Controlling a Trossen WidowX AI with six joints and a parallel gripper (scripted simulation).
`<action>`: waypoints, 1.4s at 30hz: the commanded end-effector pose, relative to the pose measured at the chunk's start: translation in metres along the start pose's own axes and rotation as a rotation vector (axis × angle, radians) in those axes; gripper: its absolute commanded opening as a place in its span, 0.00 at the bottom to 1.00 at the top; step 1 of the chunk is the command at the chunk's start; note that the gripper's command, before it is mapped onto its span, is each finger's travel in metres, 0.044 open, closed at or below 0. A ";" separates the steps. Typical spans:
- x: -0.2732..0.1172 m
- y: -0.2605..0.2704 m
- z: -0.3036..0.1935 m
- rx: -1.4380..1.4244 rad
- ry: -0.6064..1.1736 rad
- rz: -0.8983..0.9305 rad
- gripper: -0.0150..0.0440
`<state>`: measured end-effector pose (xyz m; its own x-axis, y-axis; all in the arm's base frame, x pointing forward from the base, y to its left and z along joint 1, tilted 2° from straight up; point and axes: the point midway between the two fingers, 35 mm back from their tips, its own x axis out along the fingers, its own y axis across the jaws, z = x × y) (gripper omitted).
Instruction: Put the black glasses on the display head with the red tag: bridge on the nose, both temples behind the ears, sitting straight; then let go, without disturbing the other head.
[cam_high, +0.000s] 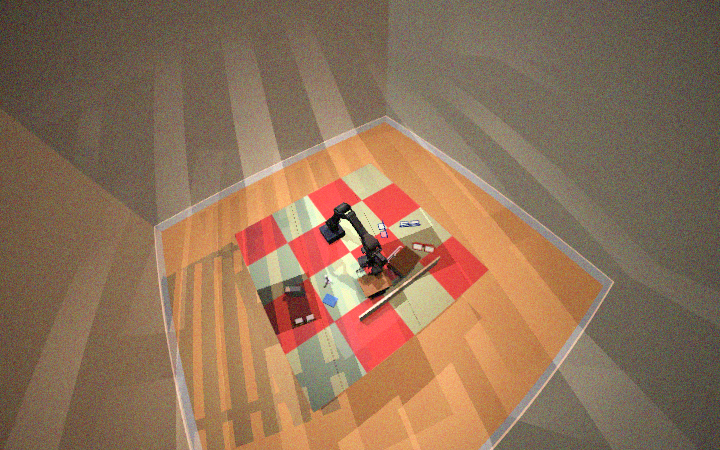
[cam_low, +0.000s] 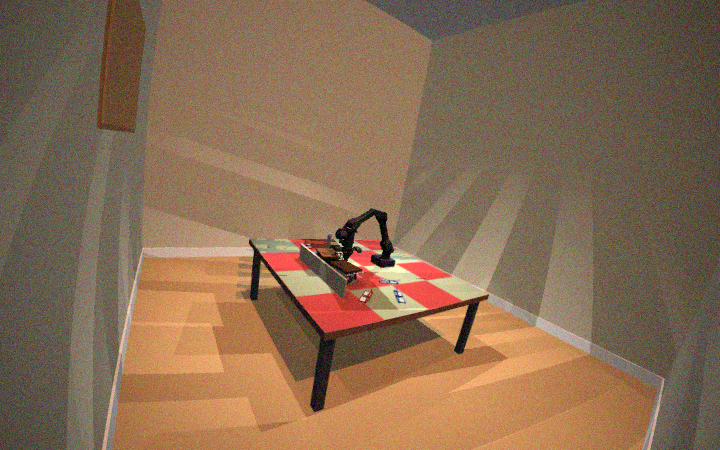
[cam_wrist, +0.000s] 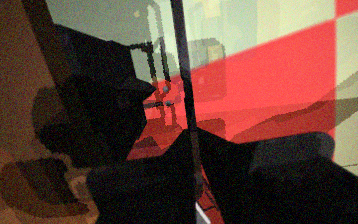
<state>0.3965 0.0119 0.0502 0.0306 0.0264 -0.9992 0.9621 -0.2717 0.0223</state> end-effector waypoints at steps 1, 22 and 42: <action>-0.003 0.007 0.000 -0.006 -0.002 0.010 0.25; -0.003 0.024 0.000 -0.006 -0.004 0.012 0.25; 0.004 0.023 0.000 -0.006 -0.005 0.012 0.25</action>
<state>0.4194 0.0058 0.0482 0.0406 0.0222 -0.9989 0.9618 -0.2716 0.0331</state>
